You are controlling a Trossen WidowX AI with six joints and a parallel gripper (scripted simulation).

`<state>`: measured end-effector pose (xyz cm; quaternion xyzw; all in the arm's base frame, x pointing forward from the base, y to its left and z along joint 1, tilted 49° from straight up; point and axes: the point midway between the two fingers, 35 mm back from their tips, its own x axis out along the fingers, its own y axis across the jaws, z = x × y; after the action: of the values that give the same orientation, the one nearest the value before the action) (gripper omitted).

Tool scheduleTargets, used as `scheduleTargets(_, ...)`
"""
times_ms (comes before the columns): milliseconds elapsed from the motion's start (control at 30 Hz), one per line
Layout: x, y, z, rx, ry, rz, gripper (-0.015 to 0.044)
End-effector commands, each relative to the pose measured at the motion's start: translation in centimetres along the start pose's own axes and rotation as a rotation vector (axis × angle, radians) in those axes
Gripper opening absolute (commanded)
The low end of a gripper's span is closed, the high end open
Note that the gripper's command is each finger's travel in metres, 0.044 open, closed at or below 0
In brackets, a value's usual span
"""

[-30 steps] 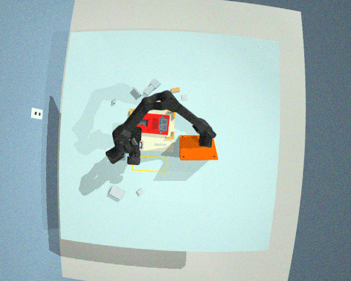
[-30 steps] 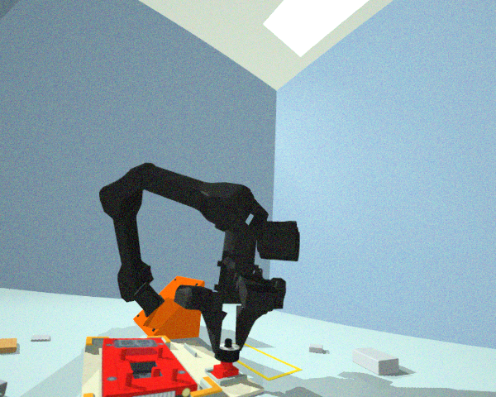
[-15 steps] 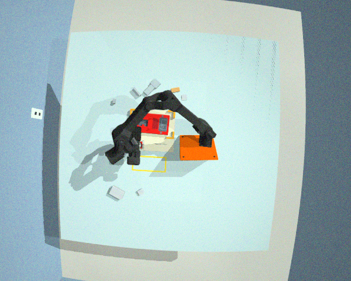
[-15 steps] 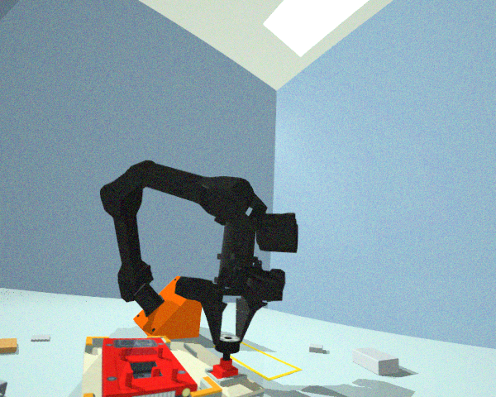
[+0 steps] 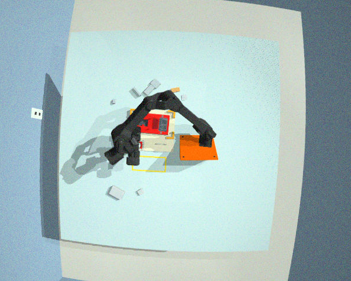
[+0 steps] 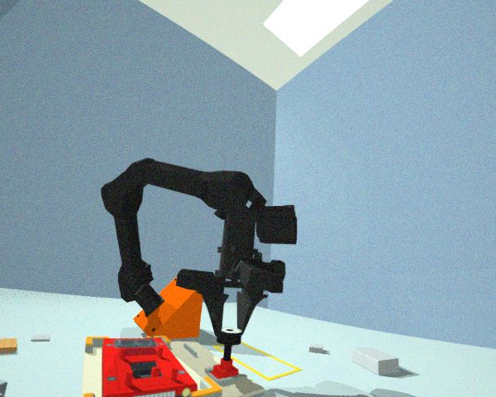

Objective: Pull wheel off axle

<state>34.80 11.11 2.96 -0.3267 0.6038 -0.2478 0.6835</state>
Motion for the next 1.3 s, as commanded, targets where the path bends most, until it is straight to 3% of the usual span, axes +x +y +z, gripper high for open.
scheduleTargets(0, -0.3, 0.1, 0.0, 0.003, -0.001, 0.003, 0.0)
scheduleTargets(1000, -3.4, 0.0, -0.1, -0.001, -0.001, 0.001, 0.0)
scheduleTargets(1267, -3.9, 3.8, -1.8, -0.002, -0.002, 0.01, 0.0)
